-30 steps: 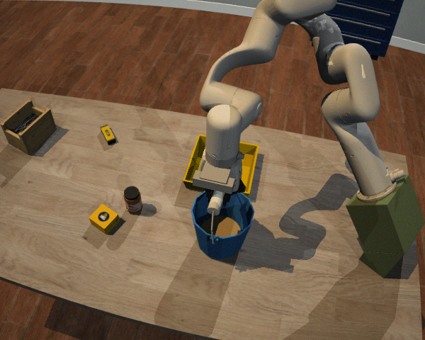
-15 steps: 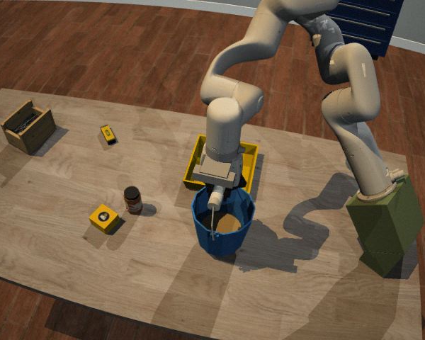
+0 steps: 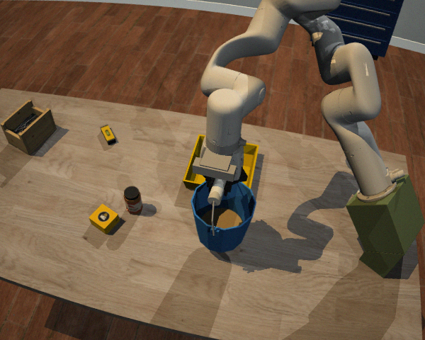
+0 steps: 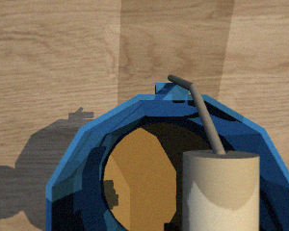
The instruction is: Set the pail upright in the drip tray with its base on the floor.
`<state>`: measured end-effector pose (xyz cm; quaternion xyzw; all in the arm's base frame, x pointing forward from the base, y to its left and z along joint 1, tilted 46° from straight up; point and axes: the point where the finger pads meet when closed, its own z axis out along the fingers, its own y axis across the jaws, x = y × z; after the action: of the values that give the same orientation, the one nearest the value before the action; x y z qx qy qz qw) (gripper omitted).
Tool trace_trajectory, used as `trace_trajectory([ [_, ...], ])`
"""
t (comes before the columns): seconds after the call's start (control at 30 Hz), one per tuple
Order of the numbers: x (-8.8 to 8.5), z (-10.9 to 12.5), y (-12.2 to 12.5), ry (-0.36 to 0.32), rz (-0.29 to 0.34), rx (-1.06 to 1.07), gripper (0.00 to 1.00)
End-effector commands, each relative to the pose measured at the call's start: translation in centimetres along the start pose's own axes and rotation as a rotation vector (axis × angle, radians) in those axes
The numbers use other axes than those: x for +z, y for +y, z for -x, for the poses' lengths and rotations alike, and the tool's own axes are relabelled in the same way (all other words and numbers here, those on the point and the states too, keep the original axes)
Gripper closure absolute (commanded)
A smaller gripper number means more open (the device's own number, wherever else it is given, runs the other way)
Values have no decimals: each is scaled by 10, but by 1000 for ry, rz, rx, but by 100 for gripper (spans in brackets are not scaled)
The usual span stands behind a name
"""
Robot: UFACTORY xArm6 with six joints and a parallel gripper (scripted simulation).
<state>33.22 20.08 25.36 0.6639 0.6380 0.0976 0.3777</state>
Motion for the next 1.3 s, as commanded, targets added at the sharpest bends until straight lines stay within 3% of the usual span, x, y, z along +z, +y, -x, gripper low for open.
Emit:
trace_trajectory([
  [0.0,-10,0,1,2,1,1,100],
  [0.6,-30,0,1,2,1,1,100],
  [1.27,-35,0,1,2,1,1,100],
])
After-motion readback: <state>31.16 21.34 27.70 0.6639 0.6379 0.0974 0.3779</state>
